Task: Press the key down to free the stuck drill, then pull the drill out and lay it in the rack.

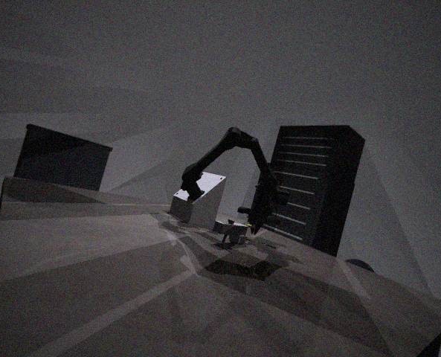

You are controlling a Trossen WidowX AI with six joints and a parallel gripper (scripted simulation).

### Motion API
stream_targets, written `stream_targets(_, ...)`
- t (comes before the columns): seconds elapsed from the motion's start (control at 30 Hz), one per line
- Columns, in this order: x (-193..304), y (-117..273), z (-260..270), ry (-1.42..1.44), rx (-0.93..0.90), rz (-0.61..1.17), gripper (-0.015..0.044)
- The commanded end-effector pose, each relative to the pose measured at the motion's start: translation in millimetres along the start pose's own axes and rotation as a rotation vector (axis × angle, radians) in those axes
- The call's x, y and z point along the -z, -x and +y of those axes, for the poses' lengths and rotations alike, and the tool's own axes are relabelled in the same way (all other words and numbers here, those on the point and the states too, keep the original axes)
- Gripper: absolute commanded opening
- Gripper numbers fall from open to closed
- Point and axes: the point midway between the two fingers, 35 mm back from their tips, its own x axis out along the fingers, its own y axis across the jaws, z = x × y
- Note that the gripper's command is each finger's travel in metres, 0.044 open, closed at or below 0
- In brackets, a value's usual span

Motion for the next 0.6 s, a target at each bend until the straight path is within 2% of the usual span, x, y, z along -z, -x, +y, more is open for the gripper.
stream_targets(0.0,0.3,3.3,-0.6,-0.008,0.002,-0.004,0.0000)
stream_targets(0.57,0.6,8.5,0.7,-0.008,0.002,-0.004,0.0000)
